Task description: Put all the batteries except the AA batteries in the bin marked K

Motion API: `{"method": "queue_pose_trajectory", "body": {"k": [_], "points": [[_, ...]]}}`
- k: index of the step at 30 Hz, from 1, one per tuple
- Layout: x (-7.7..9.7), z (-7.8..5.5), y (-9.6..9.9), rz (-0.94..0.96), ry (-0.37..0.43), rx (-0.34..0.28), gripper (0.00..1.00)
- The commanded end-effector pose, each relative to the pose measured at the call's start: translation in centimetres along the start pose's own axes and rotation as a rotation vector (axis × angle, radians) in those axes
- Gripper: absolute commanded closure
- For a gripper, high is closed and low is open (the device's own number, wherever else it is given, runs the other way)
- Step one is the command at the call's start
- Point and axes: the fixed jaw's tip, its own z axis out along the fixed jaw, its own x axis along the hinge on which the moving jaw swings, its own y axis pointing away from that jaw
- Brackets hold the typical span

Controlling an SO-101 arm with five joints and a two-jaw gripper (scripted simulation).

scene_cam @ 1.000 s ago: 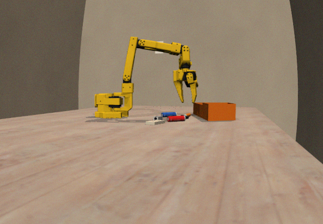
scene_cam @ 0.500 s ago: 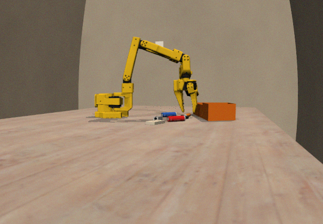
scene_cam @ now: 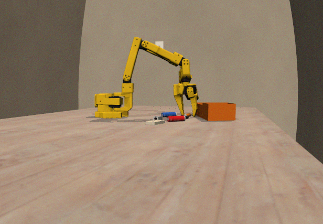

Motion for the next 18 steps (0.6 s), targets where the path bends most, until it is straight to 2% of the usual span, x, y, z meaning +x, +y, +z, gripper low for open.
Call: {"method": "queue_pose_trajectory", "body": {"k": [1,13,18], "points": [[0.02,-0.23,-0.31,0.000,-0.010,0.018,0.81],[0.02,-0.23,-0.31,0.000,-0.010,0.018,0.84],[0.02,-0.23,-0.31,0.000,-0.010,0.018,0.90]]}}
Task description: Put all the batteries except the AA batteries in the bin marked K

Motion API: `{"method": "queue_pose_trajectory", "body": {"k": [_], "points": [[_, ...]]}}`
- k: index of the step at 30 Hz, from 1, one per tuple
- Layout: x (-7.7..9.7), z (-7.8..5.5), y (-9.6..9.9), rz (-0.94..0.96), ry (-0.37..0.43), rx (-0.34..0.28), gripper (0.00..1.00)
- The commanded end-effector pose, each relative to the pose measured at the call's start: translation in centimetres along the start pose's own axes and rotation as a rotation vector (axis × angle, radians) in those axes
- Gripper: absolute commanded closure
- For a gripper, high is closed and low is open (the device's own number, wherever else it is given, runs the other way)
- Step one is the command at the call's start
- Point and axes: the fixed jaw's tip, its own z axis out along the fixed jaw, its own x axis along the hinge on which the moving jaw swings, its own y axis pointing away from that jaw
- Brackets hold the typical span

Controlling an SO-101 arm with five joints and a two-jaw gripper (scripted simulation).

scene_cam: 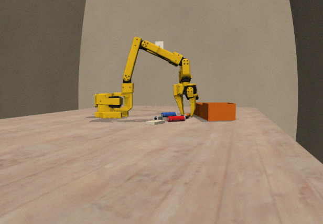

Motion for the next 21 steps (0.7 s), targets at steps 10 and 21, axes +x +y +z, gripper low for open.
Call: {"method": "queue_pose_trajectory", "body": {"k": [10,21], "points": [[0.02,-0.23,-0.30,0.000,-0.010,0.018,1.00],[0.02,-0.23,-0.30,0.000,-0.010,0.018,1.00]]}}
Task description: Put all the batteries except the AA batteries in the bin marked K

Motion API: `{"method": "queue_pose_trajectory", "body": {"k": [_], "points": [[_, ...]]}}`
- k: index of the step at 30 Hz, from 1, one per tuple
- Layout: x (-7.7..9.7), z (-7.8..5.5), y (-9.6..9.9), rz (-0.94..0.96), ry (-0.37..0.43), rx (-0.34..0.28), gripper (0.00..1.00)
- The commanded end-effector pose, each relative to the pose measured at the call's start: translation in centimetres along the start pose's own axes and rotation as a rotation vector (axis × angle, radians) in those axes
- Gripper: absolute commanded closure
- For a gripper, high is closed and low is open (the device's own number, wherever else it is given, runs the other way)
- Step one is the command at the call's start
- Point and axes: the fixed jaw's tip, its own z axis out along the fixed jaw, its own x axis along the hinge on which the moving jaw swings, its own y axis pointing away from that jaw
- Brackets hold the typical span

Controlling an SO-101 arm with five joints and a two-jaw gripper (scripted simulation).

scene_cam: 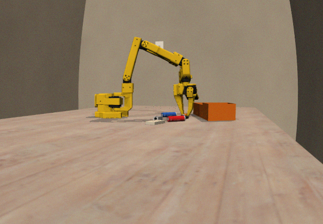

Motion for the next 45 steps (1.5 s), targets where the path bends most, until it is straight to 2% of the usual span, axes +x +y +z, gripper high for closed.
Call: {"method": "queue_pose_trajectory", "body": {"k": [1,13,17,23,25,30,42,45], "points": [[0.0,-0.2,-0.3,0.000,-0.010,0.018,1.00],[0.0,-0.4,-0.3,0.000,-0.010,0.018,1.00],[0.0,-1.4,-0.4,0.000,-0.010,0.018,1.00],[-0.1,-3.8,-0.5,0.000,-0.010,0.018,1.00],[-0.1,-3.8,-0.5,0.000,-0.010,0.018,1.00],[0.0,-5.4,-0.3,0.000,-0.010,0.018,1.00],[-0.1,-5.8,-0.3,0.013,-0.013,0.022,1.00],[-0.9,-6.3,-0.8,0.078,-0.029,0.045,1.00]]}}
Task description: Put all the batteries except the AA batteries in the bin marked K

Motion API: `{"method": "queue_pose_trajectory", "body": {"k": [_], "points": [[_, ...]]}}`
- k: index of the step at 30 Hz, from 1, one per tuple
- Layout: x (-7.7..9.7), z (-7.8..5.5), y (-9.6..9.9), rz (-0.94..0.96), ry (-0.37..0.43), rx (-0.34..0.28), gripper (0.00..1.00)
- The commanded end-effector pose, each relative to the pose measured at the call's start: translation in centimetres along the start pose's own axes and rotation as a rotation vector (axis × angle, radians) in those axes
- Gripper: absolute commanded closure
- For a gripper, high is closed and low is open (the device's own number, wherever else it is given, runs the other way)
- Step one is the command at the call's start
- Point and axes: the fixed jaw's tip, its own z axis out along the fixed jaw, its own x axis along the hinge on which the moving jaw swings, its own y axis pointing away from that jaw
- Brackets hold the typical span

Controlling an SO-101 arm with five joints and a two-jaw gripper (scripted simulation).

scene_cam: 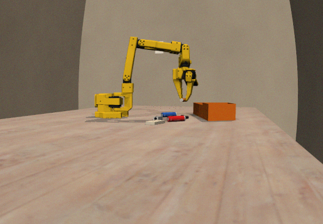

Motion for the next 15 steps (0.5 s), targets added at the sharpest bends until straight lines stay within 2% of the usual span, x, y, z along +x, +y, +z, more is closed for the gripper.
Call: {"method": "queue_pose_trajectory", "body": {"k": [1,8,15], "points": [[-1.5,-1.9,-1.2,0.089,-0.059,0.089,1.00],[-4.9,-3.9,-2.2,0.350,-0.158,0.153,1.00],[-5.6,-4.3,-2.4,0.400,-0.181,0.161,1.00]]}}
